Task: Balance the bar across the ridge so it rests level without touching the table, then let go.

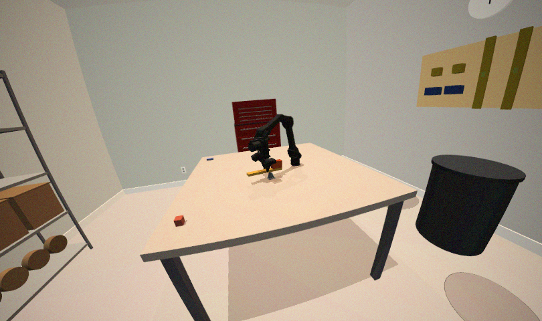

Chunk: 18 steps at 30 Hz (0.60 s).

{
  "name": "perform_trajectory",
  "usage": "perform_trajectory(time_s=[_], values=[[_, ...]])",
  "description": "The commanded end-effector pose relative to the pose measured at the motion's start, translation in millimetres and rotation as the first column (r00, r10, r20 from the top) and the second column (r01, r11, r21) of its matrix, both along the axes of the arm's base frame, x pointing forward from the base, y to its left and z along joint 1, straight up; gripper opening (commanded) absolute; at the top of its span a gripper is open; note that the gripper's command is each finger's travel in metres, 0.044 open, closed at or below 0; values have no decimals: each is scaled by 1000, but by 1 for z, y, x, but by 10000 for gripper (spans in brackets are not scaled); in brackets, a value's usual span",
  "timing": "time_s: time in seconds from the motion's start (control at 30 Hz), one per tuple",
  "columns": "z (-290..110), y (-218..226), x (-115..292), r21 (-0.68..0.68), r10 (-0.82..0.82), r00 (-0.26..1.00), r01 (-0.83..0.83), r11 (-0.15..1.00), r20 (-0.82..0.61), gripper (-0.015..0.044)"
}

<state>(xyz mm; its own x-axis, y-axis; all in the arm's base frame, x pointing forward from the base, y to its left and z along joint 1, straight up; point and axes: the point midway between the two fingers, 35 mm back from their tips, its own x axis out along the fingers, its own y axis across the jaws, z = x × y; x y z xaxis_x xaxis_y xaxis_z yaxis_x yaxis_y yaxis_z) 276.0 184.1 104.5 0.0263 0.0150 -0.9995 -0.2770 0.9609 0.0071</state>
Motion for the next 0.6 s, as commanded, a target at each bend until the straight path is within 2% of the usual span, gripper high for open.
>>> perform_trajectory(time_s=[0.0, 0.57], values=[[-1, 0, 0, 2, -3, 1000, 3, 1000, -1, 0], [-2, 1, 0, 2, -3, 1000, 3, 1000, -1, 0]])
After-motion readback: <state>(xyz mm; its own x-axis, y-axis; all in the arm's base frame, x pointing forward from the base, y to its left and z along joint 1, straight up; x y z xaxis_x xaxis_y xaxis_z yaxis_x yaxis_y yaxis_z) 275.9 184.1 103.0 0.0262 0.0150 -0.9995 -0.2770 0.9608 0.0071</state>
